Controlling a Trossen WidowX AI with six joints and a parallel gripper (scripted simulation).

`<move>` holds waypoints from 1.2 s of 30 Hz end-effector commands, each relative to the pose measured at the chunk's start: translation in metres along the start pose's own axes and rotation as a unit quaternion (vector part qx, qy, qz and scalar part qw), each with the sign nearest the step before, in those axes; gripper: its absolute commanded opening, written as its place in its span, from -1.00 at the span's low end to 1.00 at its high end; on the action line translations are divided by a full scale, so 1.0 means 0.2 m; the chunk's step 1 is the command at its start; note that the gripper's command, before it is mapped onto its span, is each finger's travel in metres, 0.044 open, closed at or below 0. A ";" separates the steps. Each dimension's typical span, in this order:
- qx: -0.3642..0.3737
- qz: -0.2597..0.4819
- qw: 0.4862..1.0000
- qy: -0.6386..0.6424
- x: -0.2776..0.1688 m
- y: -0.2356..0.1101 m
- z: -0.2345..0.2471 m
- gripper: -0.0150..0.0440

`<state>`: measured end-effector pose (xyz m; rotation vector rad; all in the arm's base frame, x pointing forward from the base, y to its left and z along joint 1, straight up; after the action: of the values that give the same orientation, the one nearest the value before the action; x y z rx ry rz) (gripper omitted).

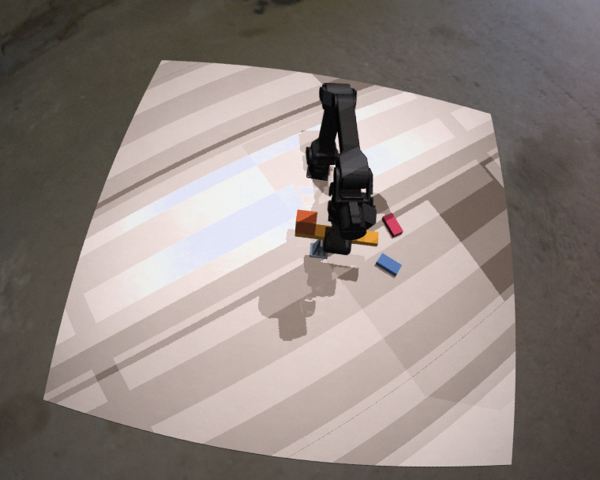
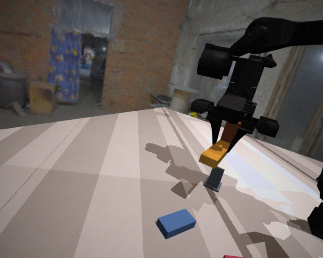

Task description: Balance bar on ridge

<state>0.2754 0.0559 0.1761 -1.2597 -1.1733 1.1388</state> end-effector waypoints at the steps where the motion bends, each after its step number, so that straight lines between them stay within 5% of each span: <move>1: 0.000 -0.001 1.000 -0.020 0.01 0.01 0.02 -0.49; 36: 0.000 -0.001 1.000 -0.020 0.01 0.22 0.05 -0.49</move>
<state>0.2679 0.0583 0.1333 -1.2439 -1.2003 1.1658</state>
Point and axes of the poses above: the point midway between the two fingers, 35 mm back from their tips, its own y axis out along the fingers, its own z axis across the jaws, x = y × z, the point moved 2 cm from there along -y, back along the fingers, and after that the axes turned 5 degrees about y, right-handed, at the moved point
